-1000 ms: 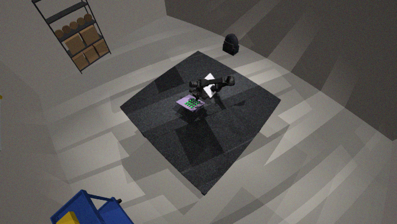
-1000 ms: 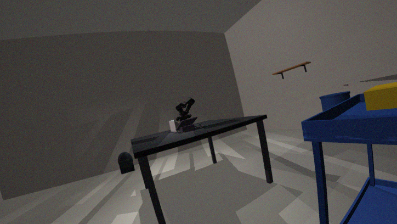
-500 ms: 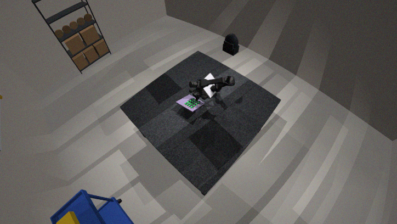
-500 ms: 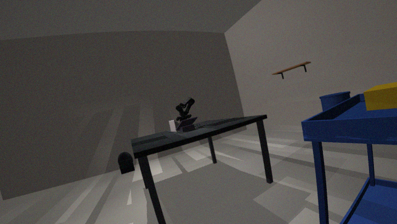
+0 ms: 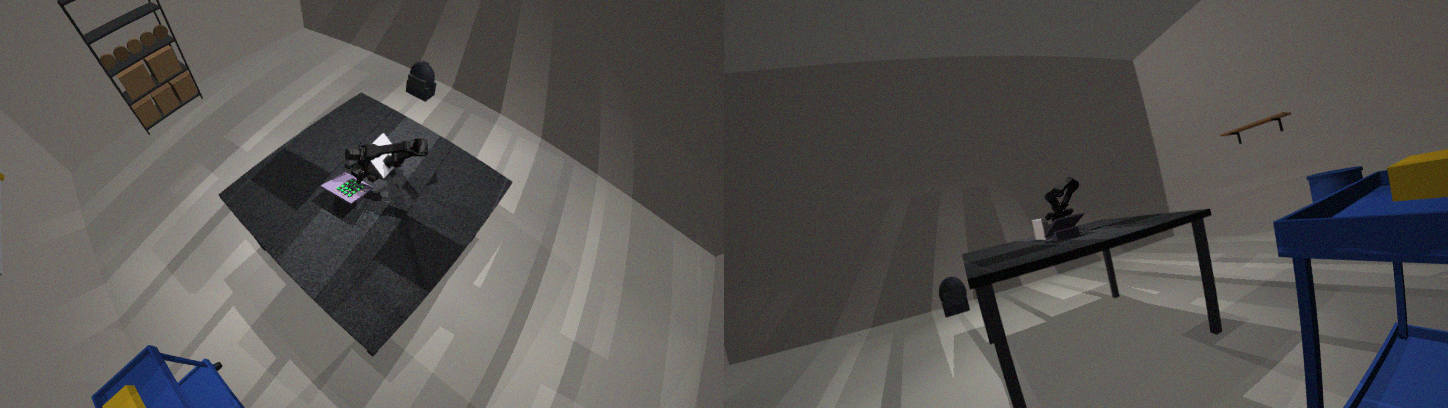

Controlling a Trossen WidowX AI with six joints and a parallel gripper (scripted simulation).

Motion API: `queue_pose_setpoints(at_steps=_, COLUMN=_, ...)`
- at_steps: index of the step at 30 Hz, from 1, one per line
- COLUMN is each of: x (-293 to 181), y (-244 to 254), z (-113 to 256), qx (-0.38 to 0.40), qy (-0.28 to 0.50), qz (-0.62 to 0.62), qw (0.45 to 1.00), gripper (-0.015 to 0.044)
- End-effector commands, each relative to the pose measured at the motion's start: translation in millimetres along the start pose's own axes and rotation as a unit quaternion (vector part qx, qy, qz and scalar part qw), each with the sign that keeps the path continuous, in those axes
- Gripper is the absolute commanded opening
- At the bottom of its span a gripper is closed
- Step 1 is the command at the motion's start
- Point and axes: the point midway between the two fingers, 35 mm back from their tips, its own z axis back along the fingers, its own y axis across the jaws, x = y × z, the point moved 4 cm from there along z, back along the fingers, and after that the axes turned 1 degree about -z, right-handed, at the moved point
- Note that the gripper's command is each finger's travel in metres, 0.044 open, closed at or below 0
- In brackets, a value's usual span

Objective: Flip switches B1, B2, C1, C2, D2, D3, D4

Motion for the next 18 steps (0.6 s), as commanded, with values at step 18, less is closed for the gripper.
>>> queue_pose_setpoints(at_steps=18, x=0.6, y=0.2, z=-3.1, qx=0.002, qy=-0.002, qz=-0.002, qw=1.000, gripper=0.0000)
